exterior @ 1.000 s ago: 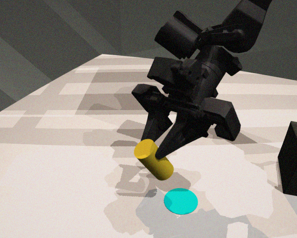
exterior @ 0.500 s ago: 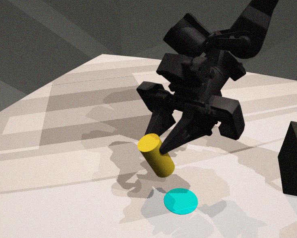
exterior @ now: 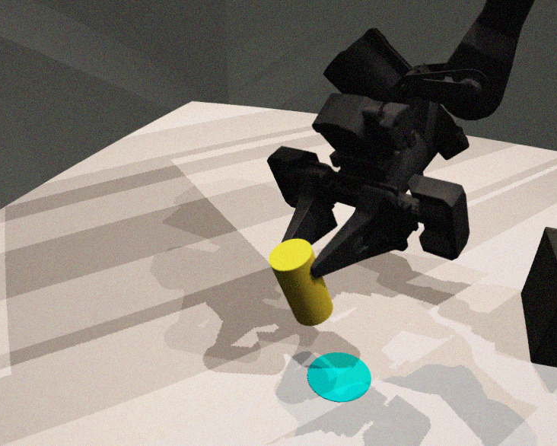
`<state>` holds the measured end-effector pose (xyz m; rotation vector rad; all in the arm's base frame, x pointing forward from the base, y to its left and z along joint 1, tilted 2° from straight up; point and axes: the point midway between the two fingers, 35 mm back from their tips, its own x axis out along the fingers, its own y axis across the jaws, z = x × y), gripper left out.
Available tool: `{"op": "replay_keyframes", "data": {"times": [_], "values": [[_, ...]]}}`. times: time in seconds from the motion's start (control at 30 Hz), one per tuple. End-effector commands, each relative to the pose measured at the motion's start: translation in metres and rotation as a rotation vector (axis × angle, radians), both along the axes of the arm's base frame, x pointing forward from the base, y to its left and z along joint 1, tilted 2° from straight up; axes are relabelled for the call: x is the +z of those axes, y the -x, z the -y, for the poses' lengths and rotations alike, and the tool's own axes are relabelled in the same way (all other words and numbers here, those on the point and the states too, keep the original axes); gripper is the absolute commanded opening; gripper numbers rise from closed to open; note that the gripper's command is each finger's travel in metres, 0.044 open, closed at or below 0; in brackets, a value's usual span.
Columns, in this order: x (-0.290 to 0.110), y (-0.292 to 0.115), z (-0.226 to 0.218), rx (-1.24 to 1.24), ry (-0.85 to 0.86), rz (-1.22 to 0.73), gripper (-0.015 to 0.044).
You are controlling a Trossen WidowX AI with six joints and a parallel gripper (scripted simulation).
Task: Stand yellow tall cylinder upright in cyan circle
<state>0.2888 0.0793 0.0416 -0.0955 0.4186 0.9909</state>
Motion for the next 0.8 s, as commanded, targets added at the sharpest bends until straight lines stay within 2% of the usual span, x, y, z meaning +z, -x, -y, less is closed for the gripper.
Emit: {"op": "replay_keyframes", "data": {"times": [0.0,0.77], "values": [[0.002,0.003,0.000,0.009,-0.018,0.022,0.0105],[0.013,0.021,0.007,0.034,-0.099,0.137,0.0105]]}}
